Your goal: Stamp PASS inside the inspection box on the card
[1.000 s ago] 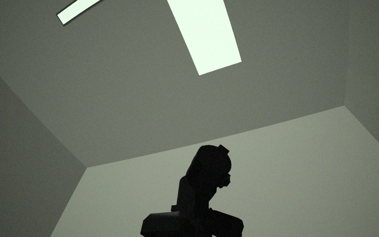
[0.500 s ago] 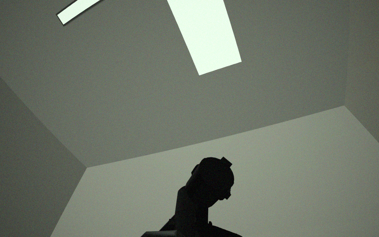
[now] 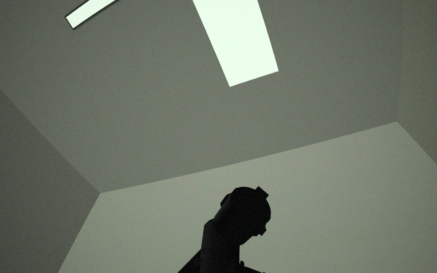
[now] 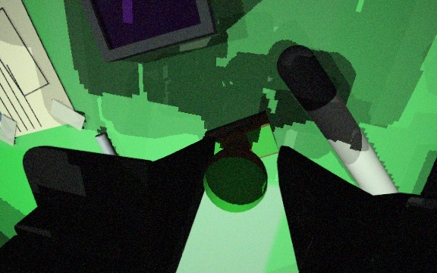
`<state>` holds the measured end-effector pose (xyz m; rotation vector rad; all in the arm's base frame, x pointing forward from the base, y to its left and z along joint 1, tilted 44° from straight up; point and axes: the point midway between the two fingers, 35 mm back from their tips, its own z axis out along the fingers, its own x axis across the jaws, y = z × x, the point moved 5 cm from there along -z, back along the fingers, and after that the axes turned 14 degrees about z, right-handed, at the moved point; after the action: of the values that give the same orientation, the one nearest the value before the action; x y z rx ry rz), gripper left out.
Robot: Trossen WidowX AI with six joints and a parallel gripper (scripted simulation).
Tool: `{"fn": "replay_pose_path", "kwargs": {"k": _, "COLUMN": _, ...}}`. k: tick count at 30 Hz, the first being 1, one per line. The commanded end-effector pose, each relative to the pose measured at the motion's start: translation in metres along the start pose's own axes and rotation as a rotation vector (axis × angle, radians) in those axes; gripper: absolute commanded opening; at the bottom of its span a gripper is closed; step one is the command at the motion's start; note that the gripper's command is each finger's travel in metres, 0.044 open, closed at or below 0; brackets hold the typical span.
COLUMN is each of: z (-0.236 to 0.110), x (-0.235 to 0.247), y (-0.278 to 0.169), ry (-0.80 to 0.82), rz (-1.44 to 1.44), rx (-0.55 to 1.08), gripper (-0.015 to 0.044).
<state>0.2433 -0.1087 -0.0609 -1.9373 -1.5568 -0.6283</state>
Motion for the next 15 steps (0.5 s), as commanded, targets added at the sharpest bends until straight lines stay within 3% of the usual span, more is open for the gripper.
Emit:
{"fn": "replay_pose_path", "kwargs": {"k": 1, "z": 0.0, "x": 0.0, "y": 0.0001, "ry": 0.0, "rz": -0.001, "rx": 0.0, "gripper": 0.0149}}
{"fn": "replay_pose_path", "kwargs": {"k": 4, "z": 0.0, "x": 0.0, "y": 0.0001, "ry": 0.0, "rz": -0.001, "rx": 0.0, "gripper": 0.0129}}
{"fn": "replay_pose_path", "kwargs": {"k": 9, "z": -0.0016, "x": -0.0002, "y": 0.0003, "ry": 0.0, "rz": -0.001, "rx": 0.0, "gripper": 0.0}}
{"fn": "replay_pose_path", "kwargs": {"k": 15, "z": -0.0044, "x": -0.0006, "y": 0.0007, "ry": 0.0, "rz": -0.001, "rx": 0.0, "gripper": 0.0}}
